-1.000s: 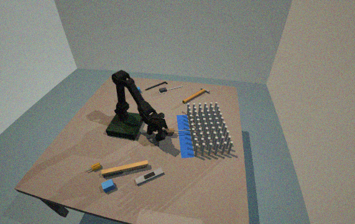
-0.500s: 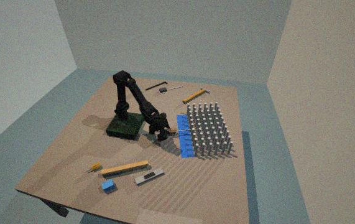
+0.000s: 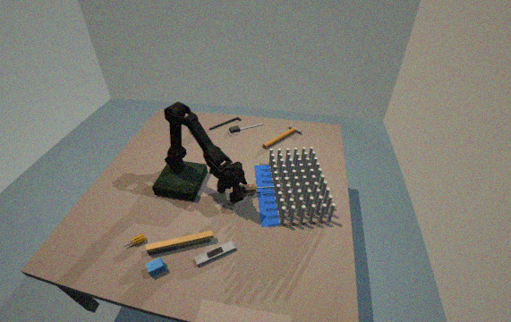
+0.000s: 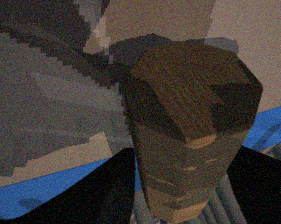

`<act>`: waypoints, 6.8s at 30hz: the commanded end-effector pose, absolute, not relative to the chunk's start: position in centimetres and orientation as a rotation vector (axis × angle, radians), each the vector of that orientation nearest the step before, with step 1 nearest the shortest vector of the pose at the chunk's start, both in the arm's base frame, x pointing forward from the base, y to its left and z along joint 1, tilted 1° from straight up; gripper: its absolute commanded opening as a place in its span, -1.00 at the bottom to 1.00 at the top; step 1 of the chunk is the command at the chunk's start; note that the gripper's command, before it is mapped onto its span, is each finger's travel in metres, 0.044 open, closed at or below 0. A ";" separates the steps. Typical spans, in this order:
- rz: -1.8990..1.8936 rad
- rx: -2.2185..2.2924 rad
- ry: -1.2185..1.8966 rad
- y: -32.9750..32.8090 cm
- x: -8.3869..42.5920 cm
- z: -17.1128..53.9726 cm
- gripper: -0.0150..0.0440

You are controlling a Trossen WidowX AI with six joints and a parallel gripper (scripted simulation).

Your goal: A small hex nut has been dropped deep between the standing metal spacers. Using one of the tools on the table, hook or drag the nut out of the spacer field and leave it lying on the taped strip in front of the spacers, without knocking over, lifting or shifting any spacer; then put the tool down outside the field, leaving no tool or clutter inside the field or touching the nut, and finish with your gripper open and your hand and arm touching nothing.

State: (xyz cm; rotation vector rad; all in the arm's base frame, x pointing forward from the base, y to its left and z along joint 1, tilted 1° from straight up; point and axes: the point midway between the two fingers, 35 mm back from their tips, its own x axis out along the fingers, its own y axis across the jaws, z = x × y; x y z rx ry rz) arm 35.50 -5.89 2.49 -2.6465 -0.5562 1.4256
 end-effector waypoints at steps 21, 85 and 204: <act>1.410 -2.659 -0.553 -5.4 37.7 2.9 -0.49; 1.408 -2.660 -0.556 -5.2 38.1 0.9 -0.49; 1.422 -2.655 -0.554 -7.9 28.7 0.4 -0.49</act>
